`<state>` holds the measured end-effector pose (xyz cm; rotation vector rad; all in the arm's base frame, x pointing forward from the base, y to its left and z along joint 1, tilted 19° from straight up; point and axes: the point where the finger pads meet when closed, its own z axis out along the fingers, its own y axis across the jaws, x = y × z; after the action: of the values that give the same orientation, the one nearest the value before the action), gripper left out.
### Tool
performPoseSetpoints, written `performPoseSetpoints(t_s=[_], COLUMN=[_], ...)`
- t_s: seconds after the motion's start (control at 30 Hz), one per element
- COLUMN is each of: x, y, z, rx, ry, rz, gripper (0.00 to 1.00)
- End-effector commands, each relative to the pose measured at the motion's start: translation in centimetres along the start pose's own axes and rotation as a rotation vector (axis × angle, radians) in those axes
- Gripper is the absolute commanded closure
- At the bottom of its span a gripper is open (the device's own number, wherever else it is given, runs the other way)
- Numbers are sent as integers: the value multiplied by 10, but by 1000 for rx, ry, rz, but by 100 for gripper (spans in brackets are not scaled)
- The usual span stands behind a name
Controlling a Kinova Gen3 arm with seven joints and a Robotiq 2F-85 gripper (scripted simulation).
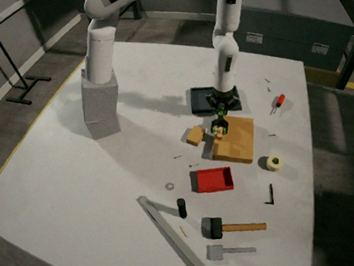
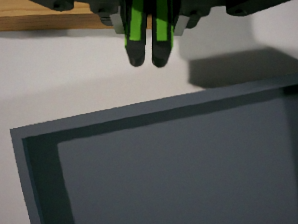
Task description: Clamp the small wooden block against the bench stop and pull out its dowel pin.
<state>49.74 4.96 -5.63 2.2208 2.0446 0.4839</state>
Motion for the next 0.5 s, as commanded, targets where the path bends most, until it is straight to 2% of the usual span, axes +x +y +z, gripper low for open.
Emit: performPoseSetpoints(t_s=[0.0,0.47], x=[0,0], y=[1,1], z=[-1,-1], rx=[-2,-2], ry=[0,0], rz=[0,0], gripper=[67,63])
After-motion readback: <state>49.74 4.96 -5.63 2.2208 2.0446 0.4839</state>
